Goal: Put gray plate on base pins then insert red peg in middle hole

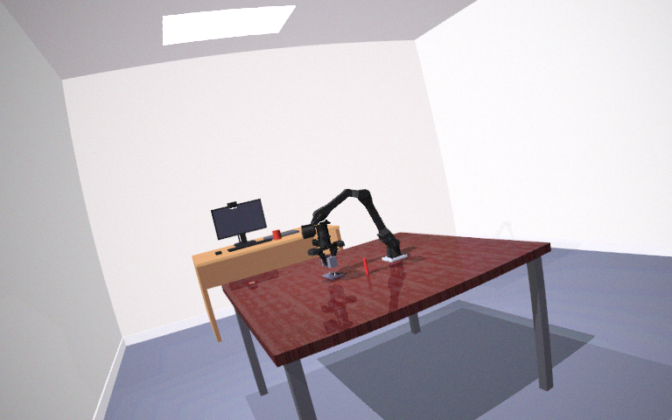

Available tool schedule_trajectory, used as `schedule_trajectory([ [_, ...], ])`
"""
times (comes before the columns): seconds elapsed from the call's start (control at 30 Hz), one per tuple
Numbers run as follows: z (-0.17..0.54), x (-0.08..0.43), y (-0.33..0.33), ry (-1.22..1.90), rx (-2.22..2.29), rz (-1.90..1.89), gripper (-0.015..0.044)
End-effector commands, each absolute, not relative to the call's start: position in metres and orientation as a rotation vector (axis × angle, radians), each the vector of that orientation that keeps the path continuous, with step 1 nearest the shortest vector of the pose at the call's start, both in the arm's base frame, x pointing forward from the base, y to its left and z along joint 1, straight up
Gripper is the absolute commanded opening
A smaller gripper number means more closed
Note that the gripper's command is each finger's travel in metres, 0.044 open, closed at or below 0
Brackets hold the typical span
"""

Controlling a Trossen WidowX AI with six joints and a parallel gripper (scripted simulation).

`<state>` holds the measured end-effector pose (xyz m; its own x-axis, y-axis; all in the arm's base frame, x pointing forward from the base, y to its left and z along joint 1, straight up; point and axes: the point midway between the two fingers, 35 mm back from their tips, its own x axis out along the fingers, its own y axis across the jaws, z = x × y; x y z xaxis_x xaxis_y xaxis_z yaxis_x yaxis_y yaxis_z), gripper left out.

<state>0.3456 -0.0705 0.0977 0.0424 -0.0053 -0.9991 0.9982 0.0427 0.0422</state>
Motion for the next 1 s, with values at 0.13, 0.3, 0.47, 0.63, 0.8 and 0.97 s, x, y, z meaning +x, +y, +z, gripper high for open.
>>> schedule_trajectory([
  [0.13, 0.095, 0.344, -0.071, 1.199, 1.186, -1.152, 0.0],
  [0.3, 0.095, 0.344, -0.071, 1.199, 1.186, -1.152, 0.0],
  [0.47, 0.095, 0.344, -0.071, 1.199, 1.186, -1.152, 0.0],
  [0.63, 0.095, 0.344, -0.071, 1.199, 1.186, -1.152, 0.0],
  [0.8, 0.092, 0.343, -0.071, 1.199, 1.186, -1.153, 0.0],
  [0.97, 0.082, 0.344, -0.071, 1.199, 1.186, -1.153, 0.0],
])
